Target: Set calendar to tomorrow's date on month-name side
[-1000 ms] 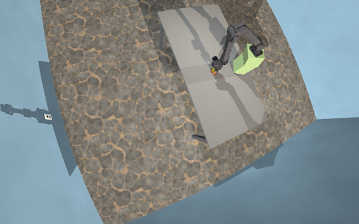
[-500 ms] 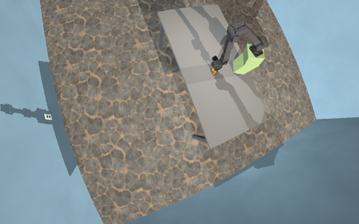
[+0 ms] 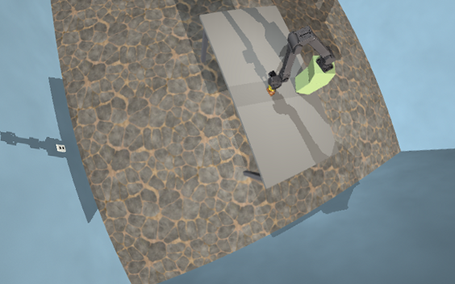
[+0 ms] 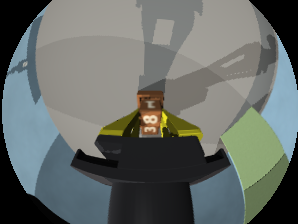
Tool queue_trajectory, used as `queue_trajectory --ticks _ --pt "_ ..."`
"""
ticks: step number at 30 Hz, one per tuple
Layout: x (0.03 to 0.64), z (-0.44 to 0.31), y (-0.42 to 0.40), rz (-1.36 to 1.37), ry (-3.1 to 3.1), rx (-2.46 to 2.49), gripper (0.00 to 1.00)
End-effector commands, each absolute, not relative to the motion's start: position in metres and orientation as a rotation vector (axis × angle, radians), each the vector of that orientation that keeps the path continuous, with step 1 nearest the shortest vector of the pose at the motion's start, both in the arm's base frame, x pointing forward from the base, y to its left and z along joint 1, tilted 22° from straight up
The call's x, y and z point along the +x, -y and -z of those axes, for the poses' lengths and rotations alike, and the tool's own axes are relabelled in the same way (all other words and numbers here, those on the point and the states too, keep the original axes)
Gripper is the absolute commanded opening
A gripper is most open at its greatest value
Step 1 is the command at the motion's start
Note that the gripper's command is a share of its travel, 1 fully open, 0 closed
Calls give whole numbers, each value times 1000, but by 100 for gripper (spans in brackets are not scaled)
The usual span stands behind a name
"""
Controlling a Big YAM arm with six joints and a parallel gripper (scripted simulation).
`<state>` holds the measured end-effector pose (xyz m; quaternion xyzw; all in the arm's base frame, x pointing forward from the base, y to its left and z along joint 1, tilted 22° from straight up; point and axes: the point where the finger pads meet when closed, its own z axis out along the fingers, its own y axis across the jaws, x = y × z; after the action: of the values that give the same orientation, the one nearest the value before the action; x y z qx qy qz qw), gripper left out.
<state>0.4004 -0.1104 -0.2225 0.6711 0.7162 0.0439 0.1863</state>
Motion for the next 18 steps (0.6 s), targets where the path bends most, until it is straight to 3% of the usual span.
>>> queue_trajectory --ticks 1,18 --pt "397 226 116 -119 -2014 1888 26" --pt "398 227 116 -120 -2012 1887 26"
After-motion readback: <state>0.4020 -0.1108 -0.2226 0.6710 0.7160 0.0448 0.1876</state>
